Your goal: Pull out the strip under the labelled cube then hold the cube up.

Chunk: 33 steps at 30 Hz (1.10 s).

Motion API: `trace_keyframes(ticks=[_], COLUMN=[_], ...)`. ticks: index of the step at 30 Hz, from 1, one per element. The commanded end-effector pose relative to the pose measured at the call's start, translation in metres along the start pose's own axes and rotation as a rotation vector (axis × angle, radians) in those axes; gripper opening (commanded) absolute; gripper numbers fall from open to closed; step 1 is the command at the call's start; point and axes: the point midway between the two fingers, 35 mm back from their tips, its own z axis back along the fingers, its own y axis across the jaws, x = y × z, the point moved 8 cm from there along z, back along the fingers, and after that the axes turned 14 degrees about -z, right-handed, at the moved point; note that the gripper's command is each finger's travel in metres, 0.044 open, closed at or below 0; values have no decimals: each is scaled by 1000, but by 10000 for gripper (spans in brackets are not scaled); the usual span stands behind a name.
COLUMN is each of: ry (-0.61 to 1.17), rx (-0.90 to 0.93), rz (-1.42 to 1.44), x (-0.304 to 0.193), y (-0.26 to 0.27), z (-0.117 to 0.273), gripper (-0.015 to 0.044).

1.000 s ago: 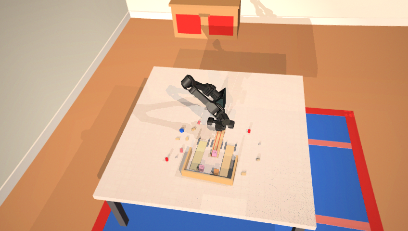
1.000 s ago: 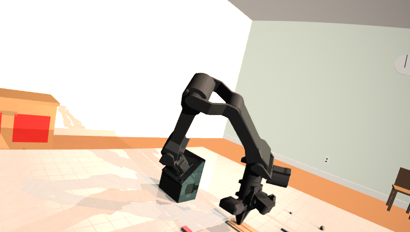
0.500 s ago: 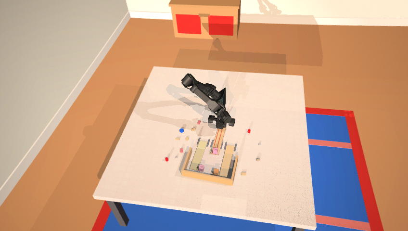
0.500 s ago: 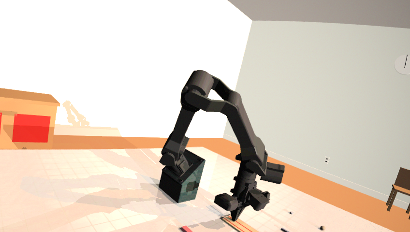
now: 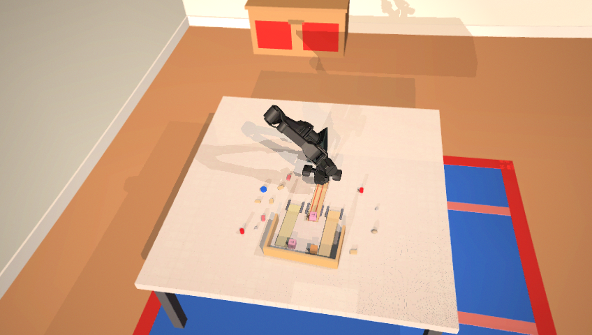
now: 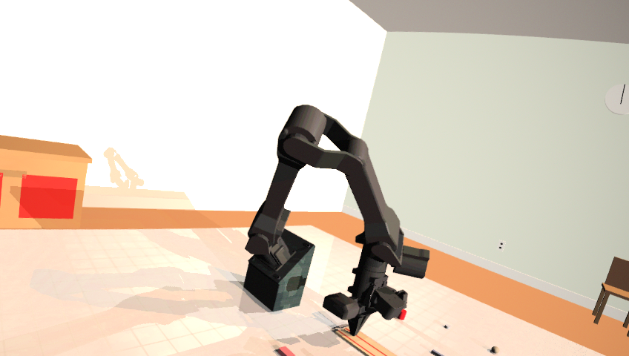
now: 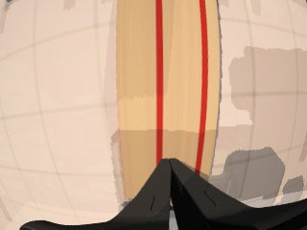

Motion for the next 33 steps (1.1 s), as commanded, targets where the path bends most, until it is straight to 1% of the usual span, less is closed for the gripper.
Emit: trace_keyframes(ticks=[1,28,29,33], ry=[29,29,3,28], rx=[-8,-8,0,-5], rz=[6,6,1,5], x=[-6,-6,-1,3], y=[-5,-5,0,1], z=[-4,-4,2,40], gripper=[0,0,0,0])
